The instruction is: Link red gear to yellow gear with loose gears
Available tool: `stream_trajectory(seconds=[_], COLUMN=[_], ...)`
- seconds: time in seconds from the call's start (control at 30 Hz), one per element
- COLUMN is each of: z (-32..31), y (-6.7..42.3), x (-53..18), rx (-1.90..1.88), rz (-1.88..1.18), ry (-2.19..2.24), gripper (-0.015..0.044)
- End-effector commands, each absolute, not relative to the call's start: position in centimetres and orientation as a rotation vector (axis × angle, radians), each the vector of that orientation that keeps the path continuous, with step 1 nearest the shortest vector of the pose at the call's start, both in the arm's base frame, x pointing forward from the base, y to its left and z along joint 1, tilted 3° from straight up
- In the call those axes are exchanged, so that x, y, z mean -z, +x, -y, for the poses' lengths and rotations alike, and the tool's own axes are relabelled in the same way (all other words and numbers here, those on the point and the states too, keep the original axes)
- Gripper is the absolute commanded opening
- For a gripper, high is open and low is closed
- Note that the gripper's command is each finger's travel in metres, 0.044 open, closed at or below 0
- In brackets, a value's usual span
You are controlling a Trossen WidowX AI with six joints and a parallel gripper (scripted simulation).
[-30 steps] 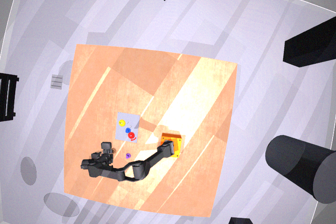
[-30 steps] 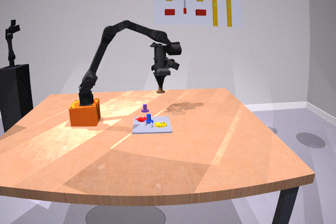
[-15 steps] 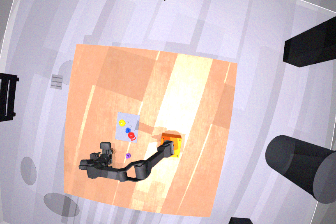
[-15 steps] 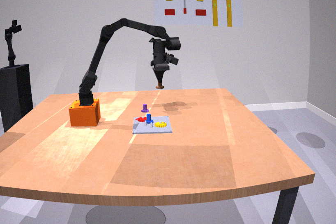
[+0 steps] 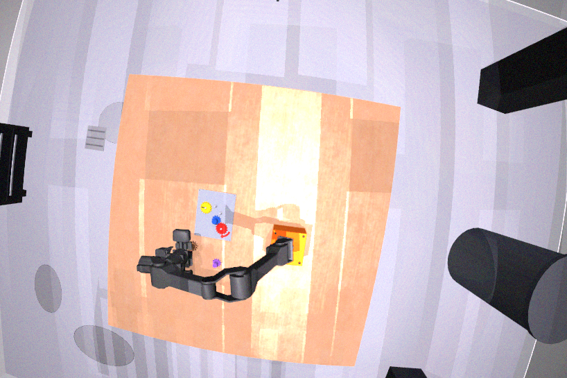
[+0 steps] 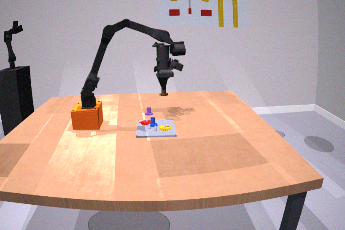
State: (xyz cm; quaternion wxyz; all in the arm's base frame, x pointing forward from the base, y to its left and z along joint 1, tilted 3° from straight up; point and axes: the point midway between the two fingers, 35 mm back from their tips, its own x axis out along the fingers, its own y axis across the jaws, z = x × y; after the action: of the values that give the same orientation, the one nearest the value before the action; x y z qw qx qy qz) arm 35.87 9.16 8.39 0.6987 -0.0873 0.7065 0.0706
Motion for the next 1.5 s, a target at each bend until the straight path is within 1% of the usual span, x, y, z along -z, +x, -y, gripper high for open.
stream_trajectory(seconds=[0.0, 1.47], z=[-8.2, 1.3], y=[35.7, 32.3], x=[-8.0, -3.7], rx=[-0.161, -0.154], rz=[-1.574, -1.579], ry=[-0.201, -0.209], gripper=[0.0000, 0.0000])
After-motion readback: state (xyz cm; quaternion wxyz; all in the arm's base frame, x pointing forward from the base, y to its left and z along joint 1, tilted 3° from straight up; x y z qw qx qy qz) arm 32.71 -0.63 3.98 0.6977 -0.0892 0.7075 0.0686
